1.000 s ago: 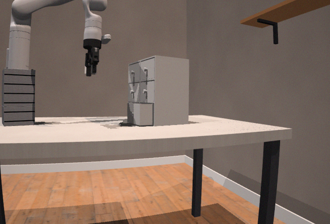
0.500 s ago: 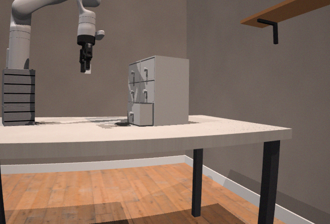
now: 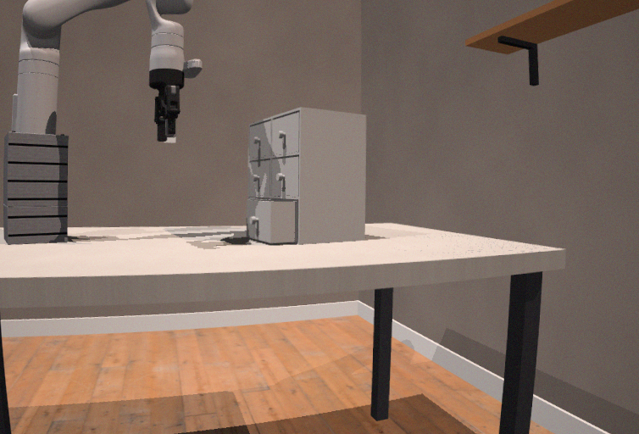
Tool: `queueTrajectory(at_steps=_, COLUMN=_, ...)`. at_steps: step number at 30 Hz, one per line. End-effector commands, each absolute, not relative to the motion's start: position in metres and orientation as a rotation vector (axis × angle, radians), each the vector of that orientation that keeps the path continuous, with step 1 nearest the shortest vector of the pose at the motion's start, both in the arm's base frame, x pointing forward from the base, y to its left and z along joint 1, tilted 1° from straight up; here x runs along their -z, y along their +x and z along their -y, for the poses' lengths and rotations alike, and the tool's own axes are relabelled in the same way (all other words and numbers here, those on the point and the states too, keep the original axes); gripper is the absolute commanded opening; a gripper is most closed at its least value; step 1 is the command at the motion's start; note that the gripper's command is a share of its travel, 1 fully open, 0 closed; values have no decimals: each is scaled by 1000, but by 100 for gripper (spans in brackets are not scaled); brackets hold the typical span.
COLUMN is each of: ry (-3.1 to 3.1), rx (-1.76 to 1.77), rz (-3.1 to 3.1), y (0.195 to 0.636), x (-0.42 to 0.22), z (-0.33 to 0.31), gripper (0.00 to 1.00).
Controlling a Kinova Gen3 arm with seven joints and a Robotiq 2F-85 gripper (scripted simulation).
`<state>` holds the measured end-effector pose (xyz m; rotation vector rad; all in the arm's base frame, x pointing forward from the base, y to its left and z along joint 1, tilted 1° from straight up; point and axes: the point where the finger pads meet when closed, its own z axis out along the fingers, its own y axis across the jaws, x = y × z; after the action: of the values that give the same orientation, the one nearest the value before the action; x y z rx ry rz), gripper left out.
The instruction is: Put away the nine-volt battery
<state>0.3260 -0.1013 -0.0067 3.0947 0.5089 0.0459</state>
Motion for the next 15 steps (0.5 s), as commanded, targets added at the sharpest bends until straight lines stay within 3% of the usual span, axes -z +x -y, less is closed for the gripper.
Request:
queueTrajectory(at_steps=1, ry=3097, rx=-56, rz=-502, y=326, x=7, z=102, gripper=100)
queueTrajectory(at_steps=15, ry=3107, rx=-204, rz=-504, y=332, x=14, z=100, gripper=100)
